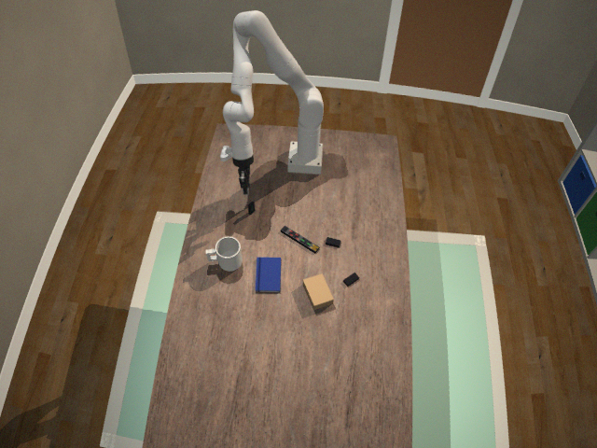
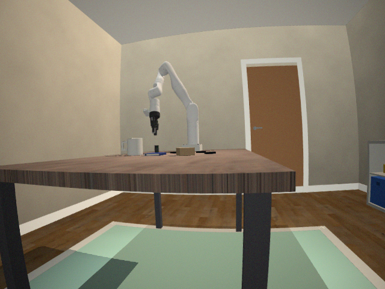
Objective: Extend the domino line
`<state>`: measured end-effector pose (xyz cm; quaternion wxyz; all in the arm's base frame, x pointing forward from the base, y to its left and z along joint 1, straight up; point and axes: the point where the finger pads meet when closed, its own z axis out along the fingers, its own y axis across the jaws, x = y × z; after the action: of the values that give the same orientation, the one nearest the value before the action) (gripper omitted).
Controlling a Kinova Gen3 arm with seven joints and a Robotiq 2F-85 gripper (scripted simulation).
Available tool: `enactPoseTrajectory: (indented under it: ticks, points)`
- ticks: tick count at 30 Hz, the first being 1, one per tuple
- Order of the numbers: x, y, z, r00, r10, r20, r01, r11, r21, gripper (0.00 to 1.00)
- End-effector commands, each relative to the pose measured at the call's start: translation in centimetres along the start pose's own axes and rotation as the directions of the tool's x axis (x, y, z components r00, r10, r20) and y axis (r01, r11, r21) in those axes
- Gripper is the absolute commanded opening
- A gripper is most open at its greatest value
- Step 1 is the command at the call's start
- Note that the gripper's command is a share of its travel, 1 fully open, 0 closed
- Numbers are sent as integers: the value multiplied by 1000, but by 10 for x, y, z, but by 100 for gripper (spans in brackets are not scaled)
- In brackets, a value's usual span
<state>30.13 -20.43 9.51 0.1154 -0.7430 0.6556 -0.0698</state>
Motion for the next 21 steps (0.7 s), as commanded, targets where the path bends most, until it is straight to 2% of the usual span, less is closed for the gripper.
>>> enactPoseTrajectory:
  ticks: [1,21]
  points:
    - [0,-1,0,999,37,3,-37,999,-30,48]
    - [0,-2,-1,985,173,13,-170,977,-131,48]
